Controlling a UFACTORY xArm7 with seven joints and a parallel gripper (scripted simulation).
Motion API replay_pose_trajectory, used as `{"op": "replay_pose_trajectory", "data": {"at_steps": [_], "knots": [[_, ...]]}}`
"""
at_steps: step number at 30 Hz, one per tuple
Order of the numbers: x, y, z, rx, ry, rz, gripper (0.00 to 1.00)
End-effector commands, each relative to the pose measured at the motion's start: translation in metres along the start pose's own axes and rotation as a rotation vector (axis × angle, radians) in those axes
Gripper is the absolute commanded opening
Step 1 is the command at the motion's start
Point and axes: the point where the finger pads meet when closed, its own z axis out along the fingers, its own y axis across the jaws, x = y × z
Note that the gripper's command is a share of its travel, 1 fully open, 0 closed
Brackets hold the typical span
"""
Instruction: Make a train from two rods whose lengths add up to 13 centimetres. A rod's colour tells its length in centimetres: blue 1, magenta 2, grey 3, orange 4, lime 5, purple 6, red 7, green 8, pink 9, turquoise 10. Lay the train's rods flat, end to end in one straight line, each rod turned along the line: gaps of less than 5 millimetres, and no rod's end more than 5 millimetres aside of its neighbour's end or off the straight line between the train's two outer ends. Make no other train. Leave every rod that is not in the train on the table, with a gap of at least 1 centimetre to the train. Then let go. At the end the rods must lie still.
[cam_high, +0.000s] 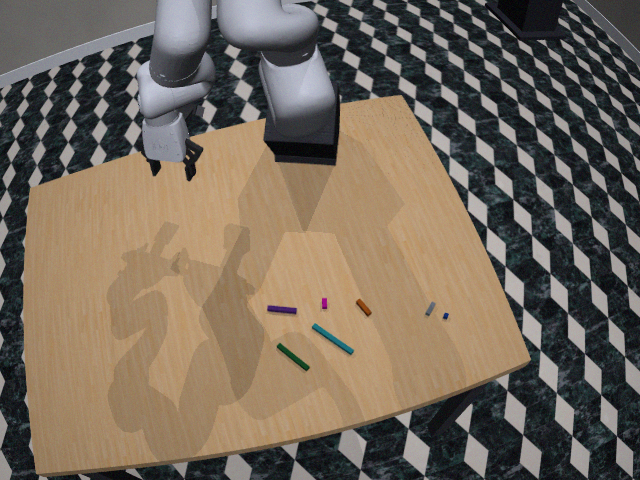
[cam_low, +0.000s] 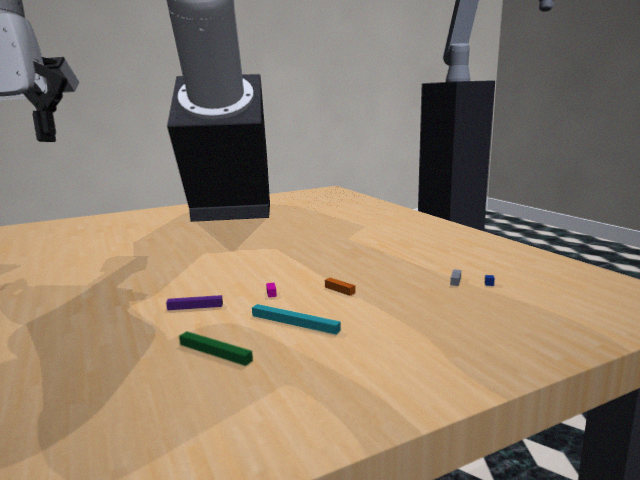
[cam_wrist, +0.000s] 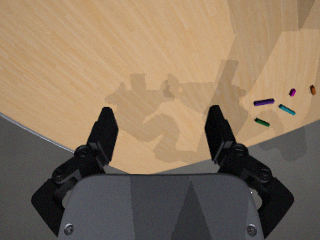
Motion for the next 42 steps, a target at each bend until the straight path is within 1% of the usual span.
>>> {"op": "replay_pose_trajectory", "data": {"at_steps": [1, 21, 25, 29, 31, 32, 35, 36, 42], "knots": [[0.000, -0.001, -0.001, 0.003, -0.001, 0.000, 1.00], [-0.002, -0.001, 0.000, 0.004, 0.001, -0.004, 1.00], [-0.016, -0.003, 0.006, 0.014, 0.009, -0.029, 1.00], [-0.047, -0.003, 0.019, 0.034, 0.024, -0.082, 1.00], [-0.047, -0.003, 0.019, 0.034, 0.024, -0.082, 1.00], [-0.057, -0.001, 0.023, 0.040, 0.028, -0.100, 1.00], [-0.057, -0.001, 0.023, 0.040, 0.028, -0.100, 1.00], [-0.069, 0.002, 0.029, 0.047, 0.031, -0.119, 1.00], [-0.069, 0.002, 0.029, 0.047, 0.031, -0.119, 1.00]]}}
